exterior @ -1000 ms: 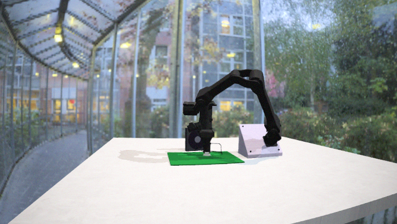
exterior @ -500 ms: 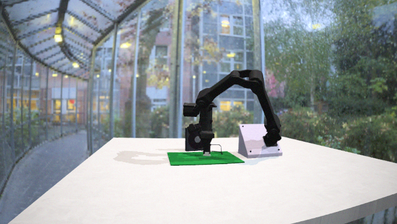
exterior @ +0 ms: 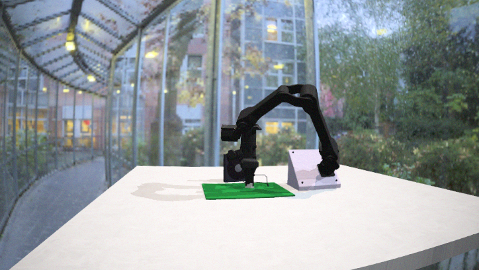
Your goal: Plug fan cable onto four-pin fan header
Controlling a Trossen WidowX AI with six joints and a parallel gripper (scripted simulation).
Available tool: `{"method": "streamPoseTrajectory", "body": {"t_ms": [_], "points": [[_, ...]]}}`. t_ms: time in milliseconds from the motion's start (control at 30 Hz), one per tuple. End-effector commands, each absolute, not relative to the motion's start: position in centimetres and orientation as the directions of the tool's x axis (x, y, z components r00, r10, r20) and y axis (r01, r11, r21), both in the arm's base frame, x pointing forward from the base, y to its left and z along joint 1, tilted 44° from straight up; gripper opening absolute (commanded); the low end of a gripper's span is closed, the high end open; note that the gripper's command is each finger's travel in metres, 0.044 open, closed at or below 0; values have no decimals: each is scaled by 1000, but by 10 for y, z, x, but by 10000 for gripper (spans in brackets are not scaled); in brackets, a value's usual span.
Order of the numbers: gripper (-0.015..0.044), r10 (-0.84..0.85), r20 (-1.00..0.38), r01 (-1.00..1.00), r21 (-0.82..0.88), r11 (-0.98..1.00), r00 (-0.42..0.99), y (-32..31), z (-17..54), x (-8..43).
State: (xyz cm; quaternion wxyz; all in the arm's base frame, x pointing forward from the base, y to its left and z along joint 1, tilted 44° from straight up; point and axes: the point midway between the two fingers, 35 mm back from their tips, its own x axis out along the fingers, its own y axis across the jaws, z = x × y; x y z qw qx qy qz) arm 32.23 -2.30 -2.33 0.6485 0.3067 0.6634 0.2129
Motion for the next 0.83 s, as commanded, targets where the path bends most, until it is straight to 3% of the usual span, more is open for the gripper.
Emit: {"method": "streamPoseTrajectory", "body": {"t_ms": [0,367,800], "points": [[260,683,-730,131,680,721,30,-23,-23,322],[260,685,-728,134,681,720,27,-61,17,323],[260,687,-726,129,684,718,32,-29,53,430]]}}
